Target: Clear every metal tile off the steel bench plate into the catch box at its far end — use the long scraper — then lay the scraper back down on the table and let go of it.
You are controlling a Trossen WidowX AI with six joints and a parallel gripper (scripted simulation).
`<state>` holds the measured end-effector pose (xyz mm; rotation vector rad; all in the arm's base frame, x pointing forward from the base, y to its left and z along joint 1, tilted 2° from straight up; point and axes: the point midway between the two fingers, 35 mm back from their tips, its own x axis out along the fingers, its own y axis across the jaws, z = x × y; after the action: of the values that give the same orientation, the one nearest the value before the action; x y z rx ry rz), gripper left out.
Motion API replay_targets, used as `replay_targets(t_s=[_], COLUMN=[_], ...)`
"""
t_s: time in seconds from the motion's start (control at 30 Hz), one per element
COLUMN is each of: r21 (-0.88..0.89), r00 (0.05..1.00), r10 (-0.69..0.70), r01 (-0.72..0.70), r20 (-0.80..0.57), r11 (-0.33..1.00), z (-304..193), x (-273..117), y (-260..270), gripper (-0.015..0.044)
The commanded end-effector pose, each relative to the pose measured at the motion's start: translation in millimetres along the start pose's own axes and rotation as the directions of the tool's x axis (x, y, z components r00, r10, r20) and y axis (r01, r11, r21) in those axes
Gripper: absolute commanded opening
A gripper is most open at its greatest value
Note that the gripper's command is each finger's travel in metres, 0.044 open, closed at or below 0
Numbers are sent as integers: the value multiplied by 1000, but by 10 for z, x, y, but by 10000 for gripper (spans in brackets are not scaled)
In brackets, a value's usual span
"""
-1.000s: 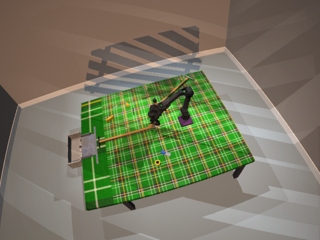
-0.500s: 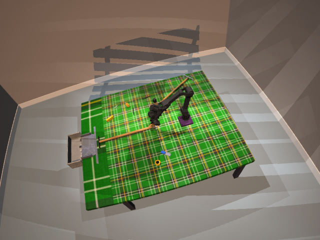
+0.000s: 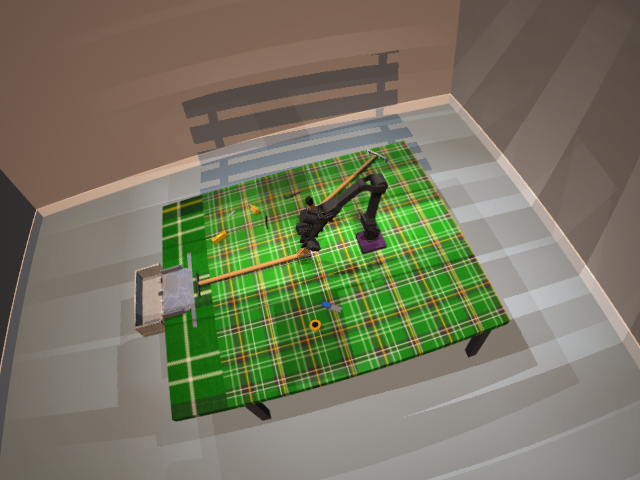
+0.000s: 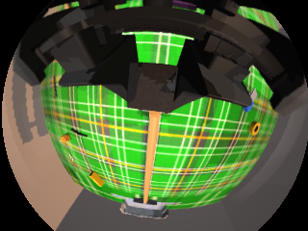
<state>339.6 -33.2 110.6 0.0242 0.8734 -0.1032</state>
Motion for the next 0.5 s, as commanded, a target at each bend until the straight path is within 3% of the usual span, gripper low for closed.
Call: replay_targets(t_s=[0.0,0.47], r21=[0,6], r00=[1000,1000], r10=[0,-4], r01=[0,4], r20=[0,-9], r11=[1000,1000], z=[1,-43], x=[0,2], y=[0,1], gripper=[0,0])
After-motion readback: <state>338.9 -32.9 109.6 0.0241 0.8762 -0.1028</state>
